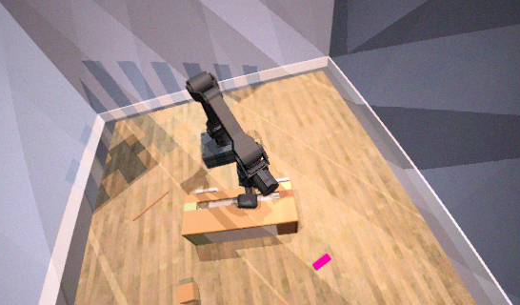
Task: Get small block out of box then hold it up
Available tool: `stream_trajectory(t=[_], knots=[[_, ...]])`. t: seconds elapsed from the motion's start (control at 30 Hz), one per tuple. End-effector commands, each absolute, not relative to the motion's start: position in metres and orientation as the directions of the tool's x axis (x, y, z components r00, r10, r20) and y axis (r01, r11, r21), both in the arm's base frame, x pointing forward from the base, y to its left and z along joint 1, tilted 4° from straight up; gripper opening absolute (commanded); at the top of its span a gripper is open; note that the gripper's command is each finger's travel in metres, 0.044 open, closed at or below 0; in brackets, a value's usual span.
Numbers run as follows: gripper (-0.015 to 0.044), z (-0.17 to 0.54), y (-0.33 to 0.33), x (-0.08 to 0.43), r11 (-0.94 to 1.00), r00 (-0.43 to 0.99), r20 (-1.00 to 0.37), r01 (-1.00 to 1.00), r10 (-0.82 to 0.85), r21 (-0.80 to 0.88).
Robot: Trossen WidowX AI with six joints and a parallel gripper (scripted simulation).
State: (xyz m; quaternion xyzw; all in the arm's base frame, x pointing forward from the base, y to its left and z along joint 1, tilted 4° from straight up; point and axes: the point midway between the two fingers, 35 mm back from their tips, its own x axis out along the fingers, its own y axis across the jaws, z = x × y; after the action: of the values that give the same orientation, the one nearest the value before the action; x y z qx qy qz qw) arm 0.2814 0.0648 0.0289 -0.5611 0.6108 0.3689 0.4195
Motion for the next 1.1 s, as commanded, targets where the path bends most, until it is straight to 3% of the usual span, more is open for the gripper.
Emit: stream_trajectory(t=[0.0, 0.53, 1.07], knots=[[0.0400, 0.028, 0.051, 0.279, 0.100, -0.023, -0.923, -0.995, -0.383, -0.016], [0.0400, 0.030, 0.019, 0.276, 0.100, -0.023, -0.922, -0.995, -0.386, -0.017], [0.0400, 0.029, 0.032, 0.274, 0.100, -0.024, -0.923, -0.995, -0.385, -0.016]])
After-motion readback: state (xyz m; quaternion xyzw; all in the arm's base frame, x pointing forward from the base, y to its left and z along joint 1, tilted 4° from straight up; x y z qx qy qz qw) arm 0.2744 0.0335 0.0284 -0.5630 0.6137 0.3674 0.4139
